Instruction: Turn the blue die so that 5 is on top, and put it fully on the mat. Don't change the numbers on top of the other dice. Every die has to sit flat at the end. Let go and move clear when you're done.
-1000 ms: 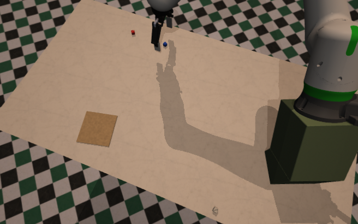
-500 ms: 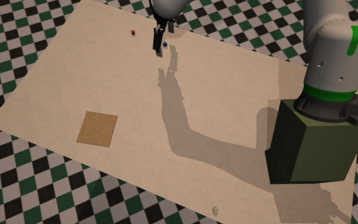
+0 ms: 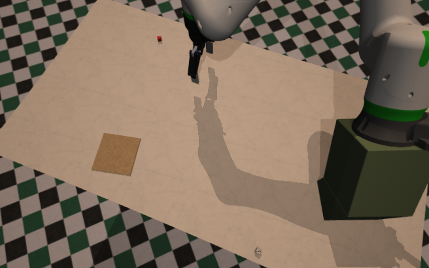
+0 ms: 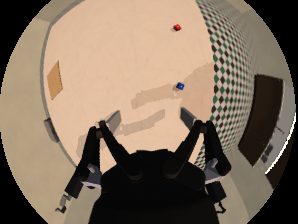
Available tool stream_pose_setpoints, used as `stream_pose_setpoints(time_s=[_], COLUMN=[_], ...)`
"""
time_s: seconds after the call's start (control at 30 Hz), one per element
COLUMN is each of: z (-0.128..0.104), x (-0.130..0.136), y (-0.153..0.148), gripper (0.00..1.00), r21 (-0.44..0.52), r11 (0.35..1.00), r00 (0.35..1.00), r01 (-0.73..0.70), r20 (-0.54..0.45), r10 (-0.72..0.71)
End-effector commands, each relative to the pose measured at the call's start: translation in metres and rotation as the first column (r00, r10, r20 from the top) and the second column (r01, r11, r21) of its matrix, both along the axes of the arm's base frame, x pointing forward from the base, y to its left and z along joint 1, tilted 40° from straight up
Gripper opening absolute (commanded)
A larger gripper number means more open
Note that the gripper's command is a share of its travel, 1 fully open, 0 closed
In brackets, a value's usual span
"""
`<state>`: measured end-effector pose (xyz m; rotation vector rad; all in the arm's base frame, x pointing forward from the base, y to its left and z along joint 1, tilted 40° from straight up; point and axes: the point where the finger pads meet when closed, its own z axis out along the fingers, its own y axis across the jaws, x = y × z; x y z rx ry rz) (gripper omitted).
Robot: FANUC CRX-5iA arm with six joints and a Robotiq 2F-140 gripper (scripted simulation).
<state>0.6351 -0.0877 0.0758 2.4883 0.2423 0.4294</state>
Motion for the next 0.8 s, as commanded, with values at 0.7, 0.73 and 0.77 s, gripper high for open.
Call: stream_pose_setpoints(time_s=[0.7, 0.73, 0.77], z=[-0.115, -0.122, -0.128], x=[-0.115, -0.121, -0.127], y=[0.091, 0.096, 0.101], gripper=[1.00, 1.00, 1.00], r21=[-0.001, -0.001, -0.001], r11=[1.000, 1.000, 1.000], r00=[1.000, 1.000, 1.000], r01=[-0.001, -0.001, -0.001], r20=[0.003, 0.003, 0.003], r10=[0.001, 0.001, 0.001])
